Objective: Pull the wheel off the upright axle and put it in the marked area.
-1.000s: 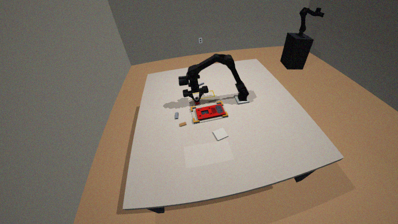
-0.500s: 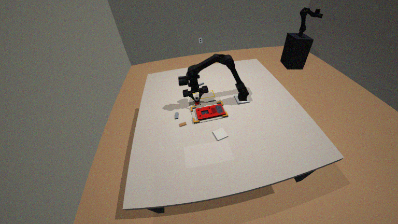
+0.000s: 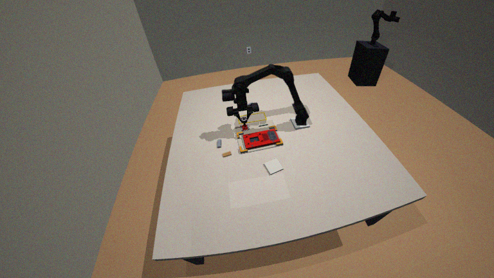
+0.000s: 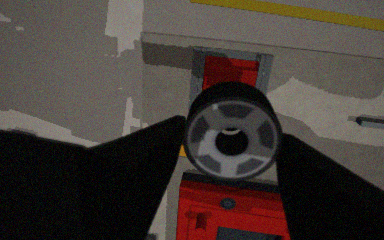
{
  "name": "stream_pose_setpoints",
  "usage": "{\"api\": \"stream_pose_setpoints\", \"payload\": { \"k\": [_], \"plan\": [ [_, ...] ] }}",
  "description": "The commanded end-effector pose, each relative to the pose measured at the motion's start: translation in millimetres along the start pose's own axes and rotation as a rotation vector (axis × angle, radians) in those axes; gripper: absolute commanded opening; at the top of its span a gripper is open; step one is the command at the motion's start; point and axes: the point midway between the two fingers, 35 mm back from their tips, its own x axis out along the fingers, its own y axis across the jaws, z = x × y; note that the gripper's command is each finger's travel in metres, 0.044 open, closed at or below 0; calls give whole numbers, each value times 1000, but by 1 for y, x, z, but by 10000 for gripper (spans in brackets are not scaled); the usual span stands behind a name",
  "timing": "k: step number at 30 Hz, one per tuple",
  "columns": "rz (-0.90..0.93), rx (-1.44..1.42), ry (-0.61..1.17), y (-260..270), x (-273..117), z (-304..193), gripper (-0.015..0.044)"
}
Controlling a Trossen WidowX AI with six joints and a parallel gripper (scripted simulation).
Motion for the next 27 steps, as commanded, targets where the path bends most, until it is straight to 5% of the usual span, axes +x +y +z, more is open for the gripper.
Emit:
{"api": "stream_pose_setpoints", "payload": {
  "k": [1,17,27],
  "plan": [
    [4,0,-1,1,-3,0,0],
    [-4,-1,0,-2,-28,1,0],
    [-2,0,-3,-23,-33,41,0]
  ]
}}
